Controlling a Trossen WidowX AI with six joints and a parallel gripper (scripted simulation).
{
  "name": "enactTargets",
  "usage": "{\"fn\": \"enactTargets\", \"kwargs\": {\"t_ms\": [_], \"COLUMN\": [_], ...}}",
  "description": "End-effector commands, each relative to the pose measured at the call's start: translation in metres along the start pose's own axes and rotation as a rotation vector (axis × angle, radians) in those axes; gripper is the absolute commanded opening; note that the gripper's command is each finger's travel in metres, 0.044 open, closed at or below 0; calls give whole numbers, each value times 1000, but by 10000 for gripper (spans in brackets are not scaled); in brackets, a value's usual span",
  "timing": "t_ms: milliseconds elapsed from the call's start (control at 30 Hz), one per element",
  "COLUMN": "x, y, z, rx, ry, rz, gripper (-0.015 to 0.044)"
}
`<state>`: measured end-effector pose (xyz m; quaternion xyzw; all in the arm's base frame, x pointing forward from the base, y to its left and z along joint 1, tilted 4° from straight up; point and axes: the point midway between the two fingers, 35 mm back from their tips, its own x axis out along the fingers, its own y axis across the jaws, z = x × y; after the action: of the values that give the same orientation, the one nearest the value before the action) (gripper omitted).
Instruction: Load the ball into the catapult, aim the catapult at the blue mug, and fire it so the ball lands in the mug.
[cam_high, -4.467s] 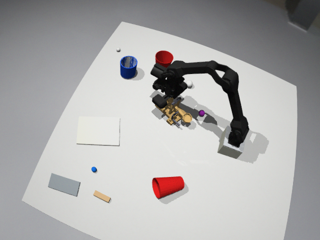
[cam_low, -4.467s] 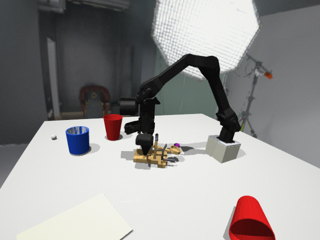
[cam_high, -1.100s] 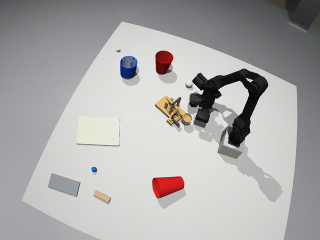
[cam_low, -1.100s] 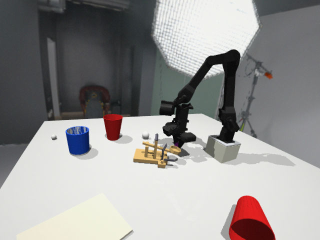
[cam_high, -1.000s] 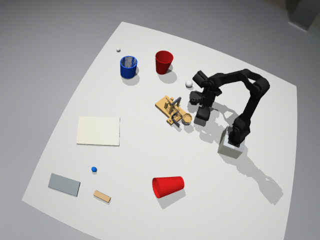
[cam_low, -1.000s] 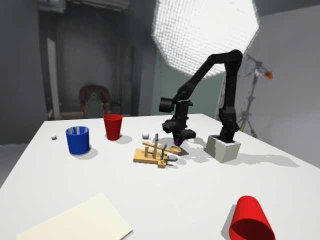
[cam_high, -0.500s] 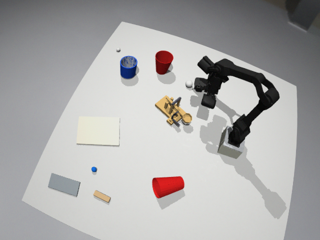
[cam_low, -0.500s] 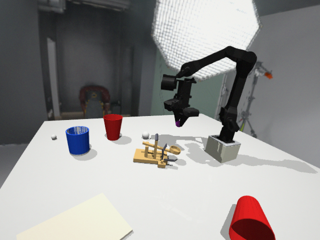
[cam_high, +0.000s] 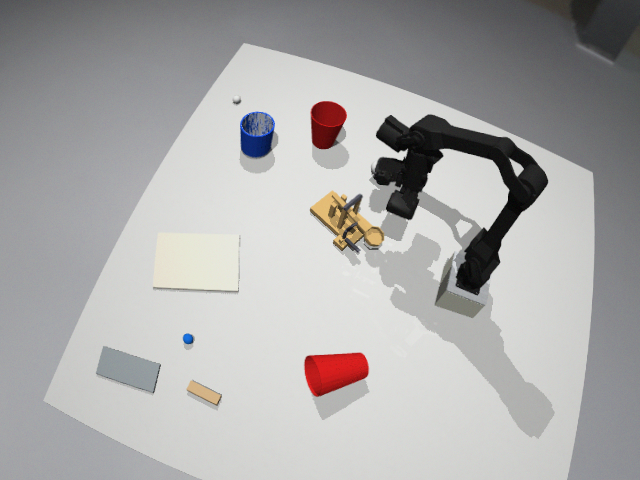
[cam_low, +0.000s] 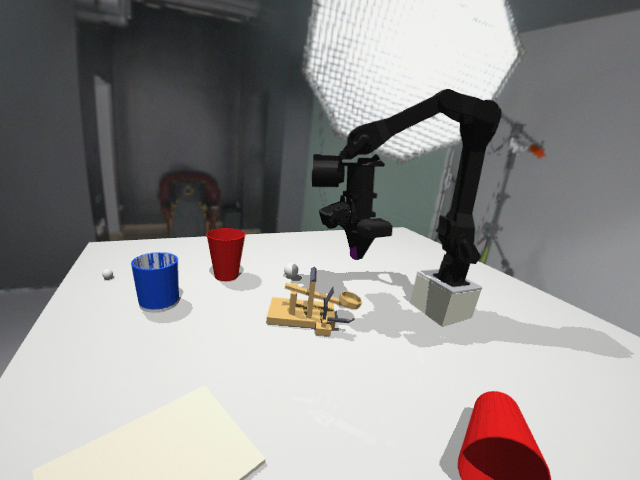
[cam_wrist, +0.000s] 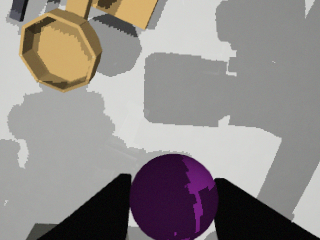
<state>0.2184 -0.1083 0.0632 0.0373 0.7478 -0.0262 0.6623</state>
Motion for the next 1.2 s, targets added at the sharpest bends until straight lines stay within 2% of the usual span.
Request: {"fn": "enactTargets", "kwargs": {"t_ms": [0,567,1167], "x": [3,27,48], "y": [12,66,67], "z": [11,42,44], "rx": [70,340,342], "ry": [37,249,251], "rz": [26,43,42], "gripper": [0,0,0]}}
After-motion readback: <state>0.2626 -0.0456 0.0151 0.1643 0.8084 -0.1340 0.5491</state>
